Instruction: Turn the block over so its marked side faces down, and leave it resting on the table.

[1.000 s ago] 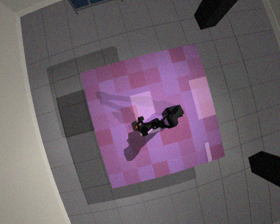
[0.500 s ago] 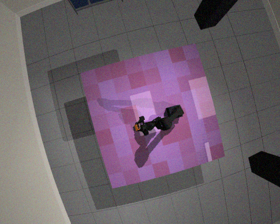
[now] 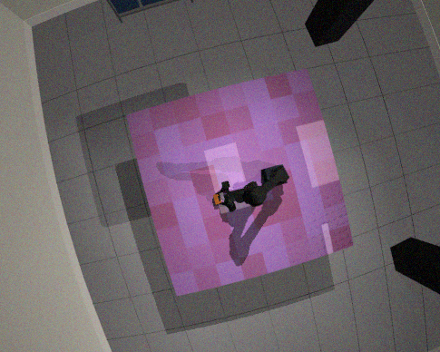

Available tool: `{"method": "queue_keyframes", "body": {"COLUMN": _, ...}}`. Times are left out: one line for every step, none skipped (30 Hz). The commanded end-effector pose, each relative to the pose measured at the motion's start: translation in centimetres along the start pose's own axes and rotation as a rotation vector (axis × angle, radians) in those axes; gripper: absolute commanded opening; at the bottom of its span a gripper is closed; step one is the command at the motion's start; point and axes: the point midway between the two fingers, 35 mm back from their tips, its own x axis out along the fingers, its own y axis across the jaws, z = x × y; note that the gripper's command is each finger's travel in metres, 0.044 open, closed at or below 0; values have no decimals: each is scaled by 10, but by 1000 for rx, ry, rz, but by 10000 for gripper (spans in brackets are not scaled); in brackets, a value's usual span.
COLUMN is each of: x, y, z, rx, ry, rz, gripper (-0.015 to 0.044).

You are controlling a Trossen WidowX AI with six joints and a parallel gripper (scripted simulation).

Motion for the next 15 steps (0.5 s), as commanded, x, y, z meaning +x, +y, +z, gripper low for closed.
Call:
{"method": "queue_keyframes", "body": {"x": -1, "y": -1, "z": 2, "rx": -3, "ry": -10, "rz": -4, "gripper": 0}}
{"method": "queue_keyframes", "body": {"x": -1, "y": -1, "z": 2, "rx": -3, "ry": -10, "rz": -4, "gripper": 0}}
{"method": "queue_keyframes", "body": {"x": -1, "y": -1, "z": 2, "rx": -3, "ry": -10, "rz": -4, "gripper": 0}}
{"method": "queue_keyframes", "body": {"x": -1, "y": -1, "z": 2, "rx": -3, "ry": -10, "rz": -4, "gripper": 0}}
{"method": "queue_keyframes", "body": {"x": -1, "y": -1, "z": 2, "rx": -3, "ry": -10, "rz": -4, "gripper": 0}}
{"method": "queue_keyframes", "body": {"x": -1, "y": -1, "z": 2, "rx": -3, "ry": -10, "rz": -4, "gripper": 0}}
{"method": "queue_keyframes", "body": {"x": -1, "y": -1, "z": 2, "rx": -3, "ry": -10, "rz": -4, "gripper": 0}}
{"method": "queue_keyframes", "body": {"x": -1, "y": -1, "z": 2, "rx": -3, "ry": -10, "rz": -4, "gripper": 0}}
{"method": "queue_keyframes", "body": {"x": -1, "y": -1, "z": 2, "rx": -3, "ry": -10, "rz": -4, "gripper": 0}}
{"method": "queue_keyframes", "body": {"x": -1, "y": -1, "z": 2, "rx": -3, "ry": -10, "rz": -4, "gripper": 0}}
{"method": "queue_keyframes", "body": {"x": -1, "y": -1, "z": 2, "rx": -3, "ry": -10, "rz": -4, "gripper": 26}}
{"method": "queue_keyframes", "body": {"x": -1, "y": -1, "z": 2, "rx": -3, "ry": -10, "rz": -4, "gripper": 53}}
{"method": "queue_keyframes", "body": {"x": -1, "y": -1, "z": 2, "rx": -3, "ry": -10, "rz": -4, "gripper": 79}}
{"method": "queue_keyframes", "body": {"x": -1, "y": -1, "z": 2, "rx": -3, "ry": -10, "rz": -4, "gripper": 105}}
{"method": "queue_keyframes", "body": {"x": -1, "y": -1, "z": 2, "rx": -3, "ry": -10, "rz": -4, "gripper": 131}}
